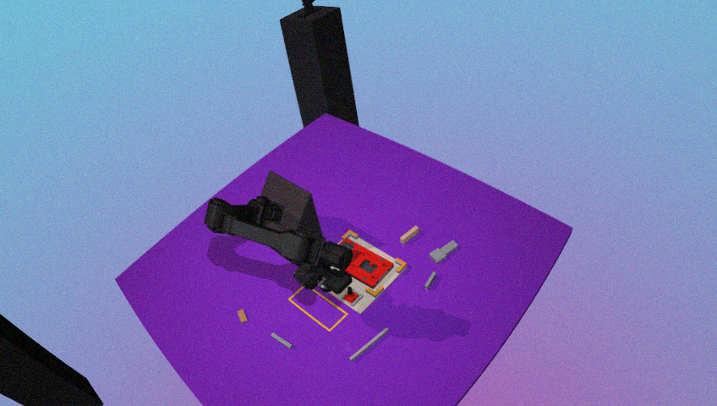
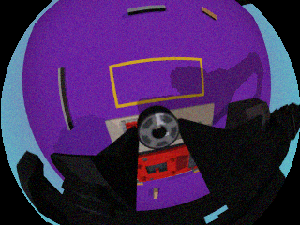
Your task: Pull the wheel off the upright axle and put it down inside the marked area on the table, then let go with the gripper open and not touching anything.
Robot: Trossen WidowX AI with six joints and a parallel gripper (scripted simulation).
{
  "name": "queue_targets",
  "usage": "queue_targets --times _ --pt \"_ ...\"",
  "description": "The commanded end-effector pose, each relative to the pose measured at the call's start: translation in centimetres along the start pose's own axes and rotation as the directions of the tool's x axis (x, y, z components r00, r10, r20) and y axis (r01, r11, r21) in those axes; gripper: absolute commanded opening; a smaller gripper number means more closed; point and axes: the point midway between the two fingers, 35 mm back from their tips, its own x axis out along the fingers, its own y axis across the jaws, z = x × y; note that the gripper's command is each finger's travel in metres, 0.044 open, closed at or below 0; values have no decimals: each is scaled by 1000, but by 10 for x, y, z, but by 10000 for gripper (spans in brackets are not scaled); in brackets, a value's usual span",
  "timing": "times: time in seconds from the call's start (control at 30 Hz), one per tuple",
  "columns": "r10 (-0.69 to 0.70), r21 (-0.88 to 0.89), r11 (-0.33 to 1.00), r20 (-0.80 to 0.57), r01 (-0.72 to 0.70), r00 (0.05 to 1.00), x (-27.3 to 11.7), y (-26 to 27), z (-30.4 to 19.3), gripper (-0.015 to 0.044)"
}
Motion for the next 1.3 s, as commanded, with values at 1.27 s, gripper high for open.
queue_targets --times 1.27 --pt "7 2 1000 4 -7 1000 77 -28 39 0"
